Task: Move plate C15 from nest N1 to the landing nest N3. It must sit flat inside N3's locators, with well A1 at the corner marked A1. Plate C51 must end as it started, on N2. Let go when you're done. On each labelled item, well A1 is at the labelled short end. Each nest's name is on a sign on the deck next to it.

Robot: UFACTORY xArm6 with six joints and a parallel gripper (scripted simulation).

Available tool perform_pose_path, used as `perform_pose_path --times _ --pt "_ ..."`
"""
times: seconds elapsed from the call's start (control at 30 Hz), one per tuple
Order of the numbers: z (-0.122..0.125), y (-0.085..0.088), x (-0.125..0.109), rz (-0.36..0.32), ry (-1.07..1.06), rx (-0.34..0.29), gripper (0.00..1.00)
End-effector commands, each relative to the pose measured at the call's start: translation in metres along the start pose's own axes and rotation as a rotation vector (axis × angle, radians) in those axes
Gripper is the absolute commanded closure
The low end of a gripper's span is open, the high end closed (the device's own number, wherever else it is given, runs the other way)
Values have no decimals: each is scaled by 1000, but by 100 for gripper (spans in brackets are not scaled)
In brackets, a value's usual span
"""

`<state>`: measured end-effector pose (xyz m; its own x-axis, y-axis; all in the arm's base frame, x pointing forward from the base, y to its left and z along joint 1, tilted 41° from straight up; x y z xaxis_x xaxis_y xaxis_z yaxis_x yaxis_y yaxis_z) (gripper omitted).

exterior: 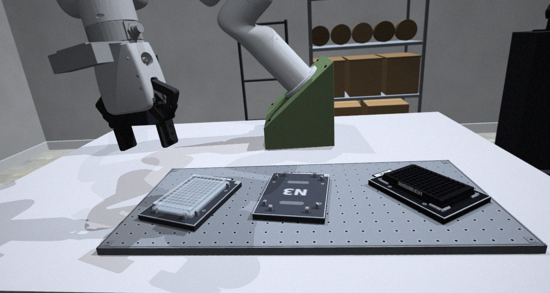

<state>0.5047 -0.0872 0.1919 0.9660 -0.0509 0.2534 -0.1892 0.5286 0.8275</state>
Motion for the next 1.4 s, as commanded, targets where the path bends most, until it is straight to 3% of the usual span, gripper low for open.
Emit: perform_pose_path --times 0.0,0.13,0.2,0.33,0.37,0.47,1.0,1.37 --pt "-9 -3 -18 -6 -4 -47 0" --pt "-11 -4 -23 -6 -4 -47 0" --pt "-15 -7 -33 -10 -6 -90 0" --pt "-17 -9 -42 -10 -6 -90 0" --pt "-19 -10 -46 -7 -7 -123 0" --pt "-23 -13 -59 -7 -7 -133 0" --pt "-23 -13 -59 -7 -7 -133 0" --pt "-21 -28 -59 -7 -7 -133 0"
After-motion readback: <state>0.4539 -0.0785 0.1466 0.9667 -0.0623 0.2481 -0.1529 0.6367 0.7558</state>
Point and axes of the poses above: the point where the finger pads meet when closed, its own y axis back along the fingers, its own z axis across the jaws, x = y × z, the point moved 2 cm from there along y, back along the fingers, and after that the axes turned 2 degrees about -y, right-handed, at the moved point
